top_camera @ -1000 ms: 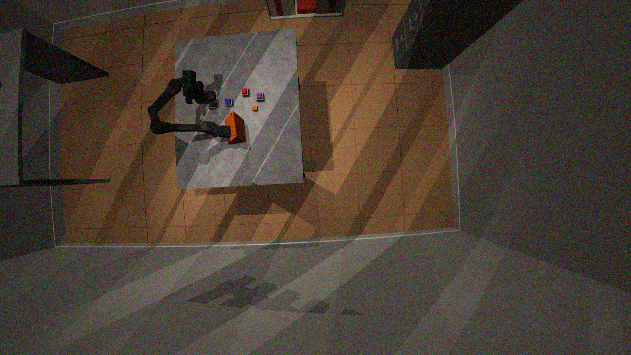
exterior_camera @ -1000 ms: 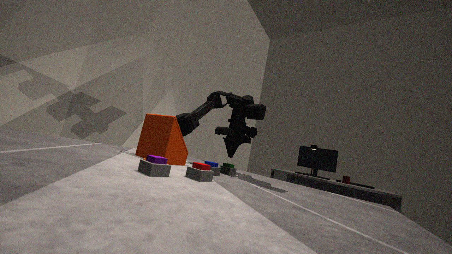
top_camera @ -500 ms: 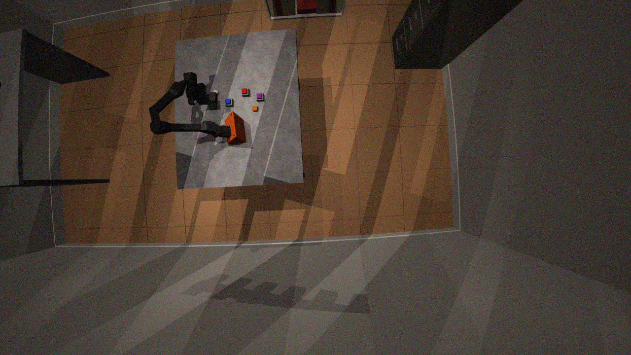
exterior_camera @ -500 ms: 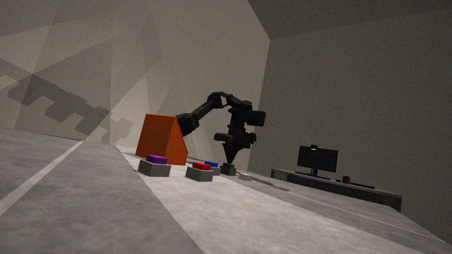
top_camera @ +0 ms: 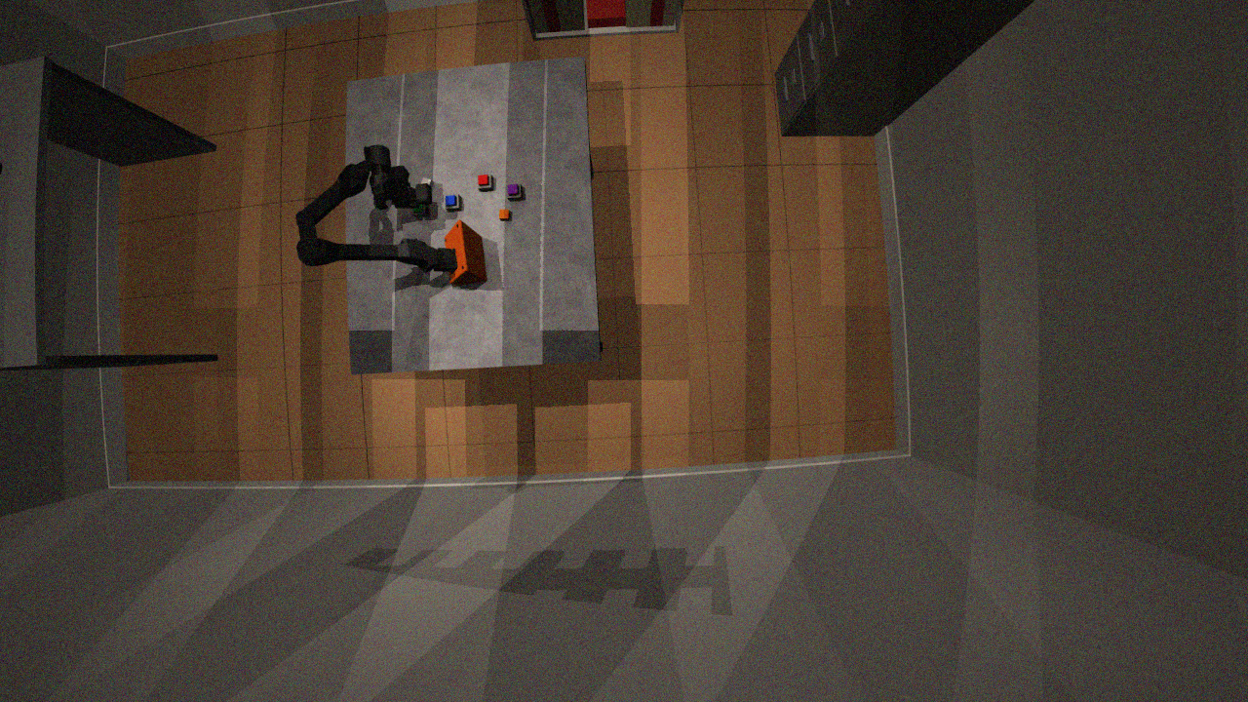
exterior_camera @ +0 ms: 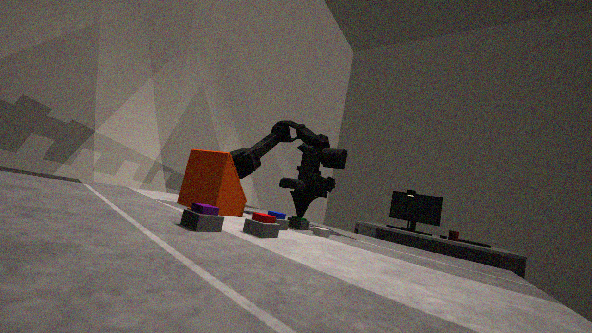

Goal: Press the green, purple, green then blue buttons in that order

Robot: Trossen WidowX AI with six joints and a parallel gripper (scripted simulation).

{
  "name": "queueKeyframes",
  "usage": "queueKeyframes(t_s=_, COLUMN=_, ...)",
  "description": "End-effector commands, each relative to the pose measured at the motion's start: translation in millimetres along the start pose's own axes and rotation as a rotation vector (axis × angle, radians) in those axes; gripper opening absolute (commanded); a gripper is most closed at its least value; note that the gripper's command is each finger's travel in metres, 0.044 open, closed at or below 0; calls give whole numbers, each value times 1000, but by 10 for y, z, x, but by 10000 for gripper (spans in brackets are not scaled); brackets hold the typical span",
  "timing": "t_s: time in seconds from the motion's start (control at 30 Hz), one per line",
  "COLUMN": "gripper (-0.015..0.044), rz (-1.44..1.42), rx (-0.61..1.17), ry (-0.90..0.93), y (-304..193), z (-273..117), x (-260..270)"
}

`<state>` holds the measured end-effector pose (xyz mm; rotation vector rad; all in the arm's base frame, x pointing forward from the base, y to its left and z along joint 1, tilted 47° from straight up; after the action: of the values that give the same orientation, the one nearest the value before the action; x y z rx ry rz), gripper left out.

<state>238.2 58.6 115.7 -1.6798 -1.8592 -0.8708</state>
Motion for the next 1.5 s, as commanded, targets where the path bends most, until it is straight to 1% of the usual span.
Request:
queueKeyframes(t_s=0.0, gripper=20, rz=10, rx=3, ry=6, y=-13, z=10, x=0)
queueKeyframes(t_s=0.2, gripper=20, rz=1, rx=0, ry=0, y=0, z=-17, x=-1)
queueKeyframes(t_s=0.33, gripper=20, rz=9, rx=4, ry=4, y=-9, z=-315, x=-5)
queueKeyframes(t_s=0.47, gripper=20, rz=10, rx=4, ry=3, y=-8, z=-359, x=-6)
queueKeyframes(t_s=0.63, gripper=20, rz=11, rx=5, ry=1, y=-5, z=-922, x=-13)
queueKeyframes(t_s=0.83, gripper=20, rz=14, rx=5, ry=-2, y=9, z=-953, x=-58)
queueKeyframes(t_s=1.1, gripper=20, rz=51, rx=8, ry=-43, y=172, z=-1037, x=-826)
queueKeyframes(t_s=1.2, gripper=20, rz=48, rx=8, ry=-52, y=202, z=-1099, x=-1238)
queueKeyframes(t_s=1.33, gripper=20, rz=42, rx=10, ry=-55, y=143, z=-1152, x=-1828)
queueKeyframes(t_s=1.47, gripper=20, rz=32, rx=11, ry=-49, y=-29, z=-1155, x=-2420)
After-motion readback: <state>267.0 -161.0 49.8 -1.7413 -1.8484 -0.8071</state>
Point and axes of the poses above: the point midway between the two fingers, 35 mm back from their tips, its own z axis out along the fingers, its own x axis across the jaws, y = z × x, the point moved 5 cm from there along -z, back along the fingers, and after that the axes turned 14 degrees about -z, right-handed, at the moved point
